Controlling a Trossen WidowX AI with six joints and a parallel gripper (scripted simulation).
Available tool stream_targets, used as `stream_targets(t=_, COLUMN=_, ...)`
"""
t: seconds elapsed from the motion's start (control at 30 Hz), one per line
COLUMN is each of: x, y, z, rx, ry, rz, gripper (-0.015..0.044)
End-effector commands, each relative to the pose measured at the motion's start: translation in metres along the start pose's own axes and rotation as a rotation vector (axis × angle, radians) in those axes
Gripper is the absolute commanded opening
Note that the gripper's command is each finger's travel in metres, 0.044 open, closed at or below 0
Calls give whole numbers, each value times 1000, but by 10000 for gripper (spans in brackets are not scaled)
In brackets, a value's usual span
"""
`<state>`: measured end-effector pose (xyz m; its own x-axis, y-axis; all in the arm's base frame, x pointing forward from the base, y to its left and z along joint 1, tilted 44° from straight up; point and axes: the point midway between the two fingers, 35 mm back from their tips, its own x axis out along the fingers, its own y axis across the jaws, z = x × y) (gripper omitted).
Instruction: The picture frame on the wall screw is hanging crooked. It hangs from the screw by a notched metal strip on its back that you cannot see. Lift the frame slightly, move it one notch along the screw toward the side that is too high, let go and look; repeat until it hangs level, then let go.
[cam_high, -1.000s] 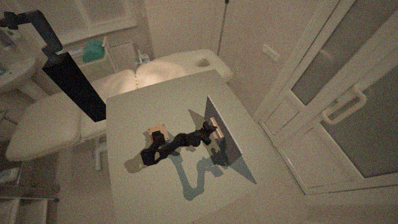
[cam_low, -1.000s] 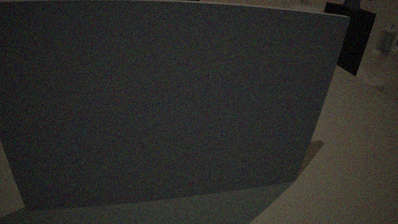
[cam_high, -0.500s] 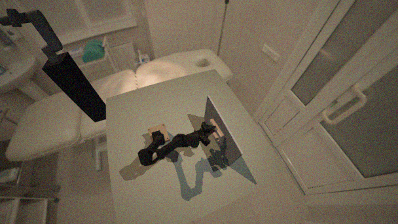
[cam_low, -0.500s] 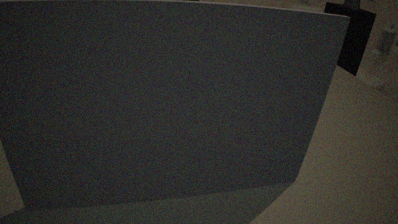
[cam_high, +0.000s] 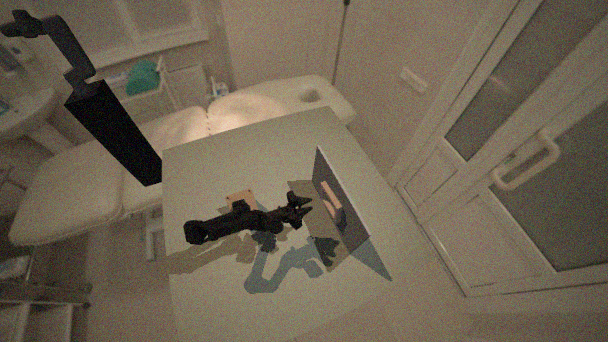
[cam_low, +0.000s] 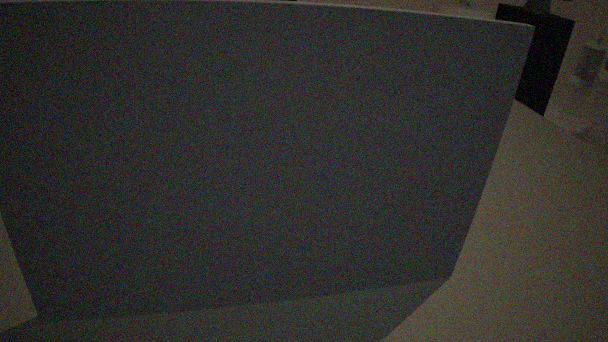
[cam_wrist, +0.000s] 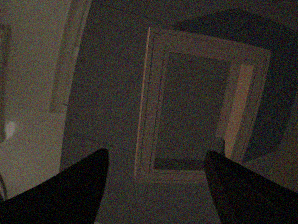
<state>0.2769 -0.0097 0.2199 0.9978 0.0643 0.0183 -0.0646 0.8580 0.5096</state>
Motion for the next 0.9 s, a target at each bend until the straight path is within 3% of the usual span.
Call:
stream_targets(t=0.0, x=-3, y=9, z=-1, rx=7, ry=-2, rz=-6, gripper=260)
stream_targets(t=0.3, x=-46, y=47, z=-9, rx=18, ry=2, rz=-53, gripper=260)
stream_targets(t=0.57, x=-93, y=43, z=-8, rx=-2, ry=-3, rz=-92, gripper=260)
stream_targets(t=0.87, x=-94, y=42, z=-6, rx=-25, ry=28, rz=-72, gripper=260)
